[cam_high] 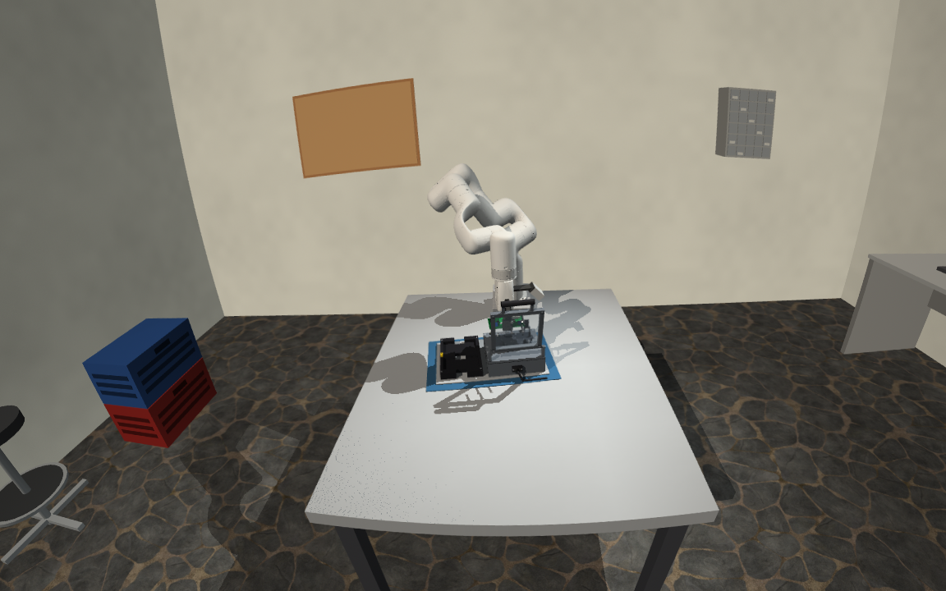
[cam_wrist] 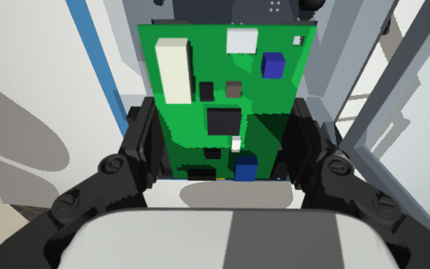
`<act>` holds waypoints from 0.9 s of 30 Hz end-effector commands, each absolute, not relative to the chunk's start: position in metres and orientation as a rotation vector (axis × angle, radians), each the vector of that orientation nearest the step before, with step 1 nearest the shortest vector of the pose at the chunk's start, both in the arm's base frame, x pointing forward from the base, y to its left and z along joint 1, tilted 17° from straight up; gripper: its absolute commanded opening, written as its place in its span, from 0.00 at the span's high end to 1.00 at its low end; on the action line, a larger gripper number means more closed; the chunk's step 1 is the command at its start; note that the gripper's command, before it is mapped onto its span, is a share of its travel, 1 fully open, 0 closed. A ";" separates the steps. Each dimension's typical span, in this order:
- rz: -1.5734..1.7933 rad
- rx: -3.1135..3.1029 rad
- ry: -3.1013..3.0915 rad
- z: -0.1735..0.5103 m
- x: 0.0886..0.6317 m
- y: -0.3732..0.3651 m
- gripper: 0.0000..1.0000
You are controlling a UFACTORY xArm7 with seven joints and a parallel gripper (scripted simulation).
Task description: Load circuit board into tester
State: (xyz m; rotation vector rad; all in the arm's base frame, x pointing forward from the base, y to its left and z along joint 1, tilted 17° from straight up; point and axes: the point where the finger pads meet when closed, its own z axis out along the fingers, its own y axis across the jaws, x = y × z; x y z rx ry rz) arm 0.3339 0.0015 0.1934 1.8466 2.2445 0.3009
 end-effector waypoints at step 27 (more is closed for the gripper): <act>0.303 1.847 2.241 0.197 0.337 0.019 0.21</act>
